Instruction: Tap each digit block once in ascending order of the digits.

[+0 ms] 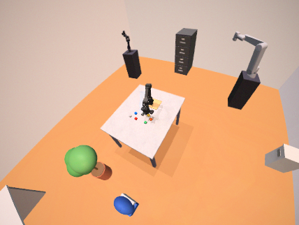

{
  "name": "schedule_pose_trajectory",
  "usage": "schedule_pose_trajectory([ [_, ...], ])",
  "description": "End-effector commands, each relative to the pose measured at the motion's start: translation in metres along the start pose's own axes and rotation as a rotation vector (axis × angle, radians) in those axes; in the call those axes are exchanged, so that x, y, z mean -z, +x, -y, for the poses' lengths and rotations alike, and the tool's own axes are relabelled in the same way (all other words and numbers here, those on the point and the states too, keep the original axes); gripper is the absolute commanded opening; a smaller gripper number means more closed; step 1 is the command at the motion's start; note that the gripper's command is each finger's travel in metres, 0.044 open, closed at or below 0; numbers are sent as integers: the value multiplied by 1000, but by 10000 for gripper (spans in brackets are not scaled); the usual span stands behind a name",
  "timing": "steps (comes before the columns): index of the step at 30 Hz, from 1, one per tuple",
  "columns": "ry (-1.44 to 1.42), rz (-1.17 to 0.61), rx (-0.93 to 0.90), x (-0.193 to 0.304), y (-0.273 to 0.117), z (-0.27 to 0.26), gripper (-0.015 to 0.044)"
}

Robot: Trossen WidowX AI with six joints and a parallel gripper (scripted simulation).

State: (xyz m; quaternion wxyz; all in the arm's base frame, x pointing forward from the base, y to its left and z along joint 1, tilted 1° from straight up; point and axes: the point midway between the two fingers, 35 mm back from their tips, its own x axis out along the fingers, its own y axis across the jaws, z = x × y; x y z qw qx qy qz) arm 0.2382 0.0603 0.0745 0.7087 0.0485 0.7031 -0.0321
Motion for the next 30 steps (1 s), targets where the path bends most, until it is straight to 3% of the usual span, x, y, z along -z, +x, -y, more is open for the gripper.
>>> schedule_pose_trajectory([
  [1,-4,-4,2,1,8,0,20],
  [21,-4,-4,2,1,31,1,20],
  [25,-4,-4,2,1,3,0,20],
  [30,-4,-4,2,1,1,1,20],
])
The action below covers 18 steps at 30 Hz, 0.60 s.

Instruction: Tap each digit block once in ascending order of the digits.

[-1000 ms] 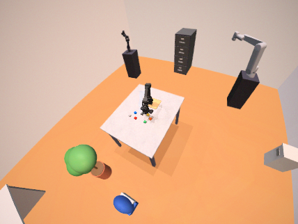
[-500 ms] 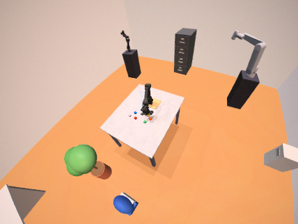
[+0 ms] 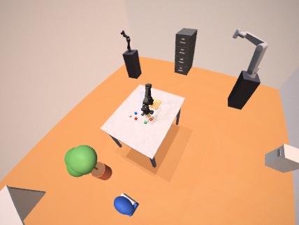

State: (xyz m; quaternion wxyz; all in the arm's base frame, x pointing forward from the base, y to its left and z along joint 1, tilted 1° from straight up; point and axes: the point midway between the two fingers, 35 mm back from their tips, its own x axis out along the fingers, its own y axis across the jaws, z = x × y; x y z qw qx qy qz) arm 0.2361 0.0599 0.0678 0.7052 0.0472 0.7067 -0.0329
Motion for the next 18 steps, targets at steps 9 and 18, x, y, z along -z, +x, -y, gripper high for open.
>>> schedule_pose_trajectory([
  [9,-4,6,-2,0,-87,0,20],
  [18,-4,9,-5,-28,-90,-36,20],
])
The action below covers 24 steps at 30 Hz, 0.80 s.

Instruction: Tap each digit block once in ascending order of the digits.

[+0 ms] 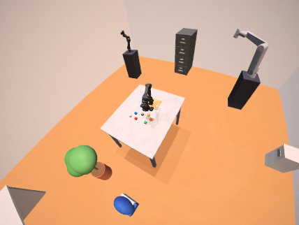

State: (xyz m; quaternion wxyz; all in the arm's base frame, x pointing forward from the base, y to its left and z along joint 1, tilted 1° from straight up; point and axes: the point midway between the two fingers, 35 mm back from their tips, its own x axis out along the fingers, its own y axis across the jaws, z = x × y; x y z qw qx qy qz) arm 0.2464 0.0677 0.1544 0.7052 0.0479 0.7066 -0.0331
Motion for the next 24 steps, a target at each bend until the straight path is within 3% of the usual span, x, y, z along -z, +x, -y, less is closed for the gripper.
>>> schedule_pose_trajectory([
  [1,-5,9,-6,-26,-3,-37,20],
  [9,-5,10,-7,-35,0,-53,20],
  [16,-5,10,-7,-36,77,-54,20],
  [24,-5,10,-7,-36,83,-54,20],
])
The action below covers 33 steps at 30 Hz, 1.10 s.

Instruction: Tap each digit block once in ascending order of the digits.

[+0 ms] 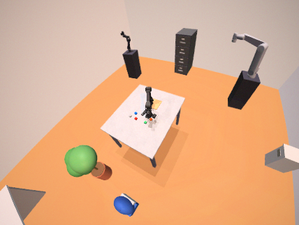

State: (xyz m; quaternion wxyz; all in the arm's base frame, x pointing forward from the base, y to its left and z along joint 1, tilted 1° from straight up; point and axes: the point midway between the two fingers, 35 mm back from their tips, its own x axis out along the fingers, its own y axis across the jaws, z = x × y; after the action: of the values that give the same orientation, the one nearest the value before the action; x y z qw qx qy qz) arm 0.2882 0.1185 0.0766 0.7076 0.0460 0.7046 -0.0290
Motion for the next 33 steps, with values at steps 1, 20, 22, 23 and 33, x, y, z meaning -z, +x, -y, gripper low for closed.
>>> schedule_pose_trajectory([
  [1,3,4,-4,0,6,0,20],
  [20,3,4,-4,0,30,0,20],
  [22,3,4,-4,0,30,0,20],
  [23,0,5,-3,0,26,0,20],
  [33,3,4,-4,-1,-8,-1,20],
])
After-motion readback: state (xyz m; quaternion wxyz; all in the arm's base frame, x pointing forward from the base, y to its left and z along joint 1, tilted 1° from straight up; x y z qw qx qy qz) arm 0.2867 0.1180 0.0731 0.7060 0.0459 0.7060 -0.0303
